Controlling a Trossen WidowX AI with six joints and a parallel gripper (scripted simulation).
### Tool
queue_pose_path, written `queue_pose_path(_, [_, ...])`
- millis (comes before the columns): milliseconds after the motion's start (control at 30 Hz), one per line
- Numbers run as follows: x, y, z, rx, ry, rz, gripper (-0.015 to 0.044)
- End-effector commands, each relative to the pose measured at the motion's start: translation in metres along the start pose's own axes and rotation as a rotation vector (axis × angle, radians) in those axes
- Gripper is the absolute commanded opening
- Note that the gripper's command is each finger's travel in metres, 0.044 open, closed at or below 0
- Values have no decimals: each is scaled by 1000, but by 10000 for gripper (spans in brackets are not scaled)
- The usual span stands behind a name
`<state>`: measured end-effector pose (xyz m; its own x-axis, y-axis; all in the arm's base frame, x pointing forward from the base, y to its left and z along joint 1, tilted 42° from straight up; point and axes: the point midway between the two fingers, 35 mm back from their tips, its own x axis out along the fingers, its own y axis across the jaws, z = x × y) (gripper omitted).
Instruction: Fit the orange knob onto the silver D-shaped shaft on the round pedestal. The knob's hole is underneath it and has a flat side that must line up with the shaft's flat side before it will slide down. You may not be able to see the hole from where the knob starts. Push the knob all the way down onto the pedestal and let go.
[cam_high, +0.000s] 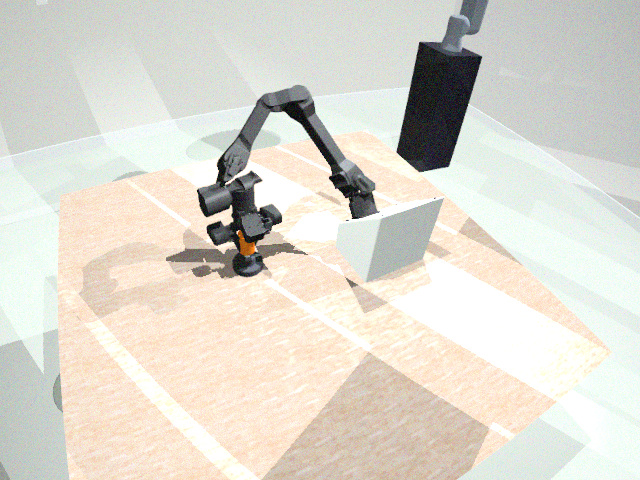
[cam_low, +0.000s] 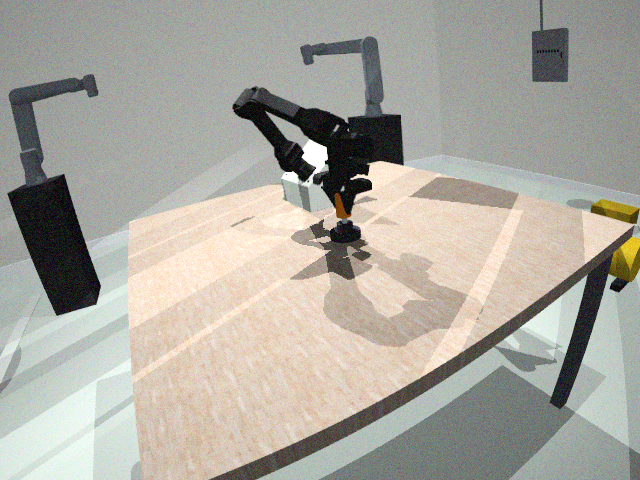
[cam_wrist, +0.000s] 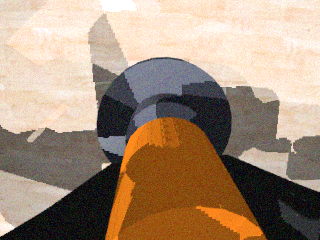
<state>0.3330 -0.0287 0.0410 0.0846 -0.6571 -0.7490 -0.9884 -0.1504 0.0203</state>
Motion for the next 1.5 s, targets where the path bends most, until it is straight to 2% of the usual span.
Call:
queue_pose_path(0, [0,-1,-1,-3,2,-3,0])
queue_pose_path(833, [-3,2,2,-3,1,-3,0])
queue_pose_path(1067, [-3,0,1,-202,2,-3,0])
queue_pose_path(1467, [-1,-2,1,-212,2,-3,0])
